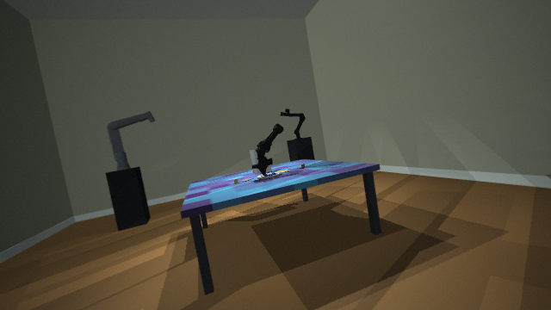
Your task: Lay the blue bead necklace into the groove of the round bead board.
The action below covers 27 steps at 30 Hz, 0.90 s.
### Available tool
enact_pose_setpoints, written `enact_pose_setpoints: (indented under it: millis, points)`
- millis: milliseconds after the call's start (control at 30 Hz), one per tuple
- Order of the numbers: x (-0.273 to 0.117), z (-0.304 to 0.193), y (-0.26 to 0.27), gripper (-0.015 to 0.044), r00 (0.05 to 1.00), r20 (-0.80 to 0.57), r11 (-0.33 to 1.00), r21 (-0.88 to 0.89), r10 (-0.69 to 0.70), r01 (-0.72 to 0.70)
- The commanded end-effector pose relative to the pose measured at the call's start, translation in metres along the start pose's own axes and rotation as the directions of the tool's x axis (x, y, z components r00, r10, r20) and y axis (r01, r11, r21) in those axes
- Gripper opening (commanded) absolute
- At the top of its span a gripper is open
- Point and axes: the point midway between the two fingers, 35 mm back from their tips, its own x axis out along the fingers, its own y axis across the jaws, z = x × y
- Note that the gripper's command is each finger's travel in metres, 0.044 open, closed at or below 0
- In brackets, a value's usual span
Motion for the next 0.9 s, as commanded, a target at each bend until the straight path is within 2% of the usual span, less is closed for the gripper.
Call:
enact_pose_setpoints:
  millis: [0, 867]
  points:
    - [0.0, 0.0, 0.0, 0.0, 1.0, -0.001, 1.0, -0.002, 0.0, 0.0]
    - [-0.014, -0.007, -0.005, 0.0, 1.0, -0.003, 1.0, 0.006, 0.007, -0.007]
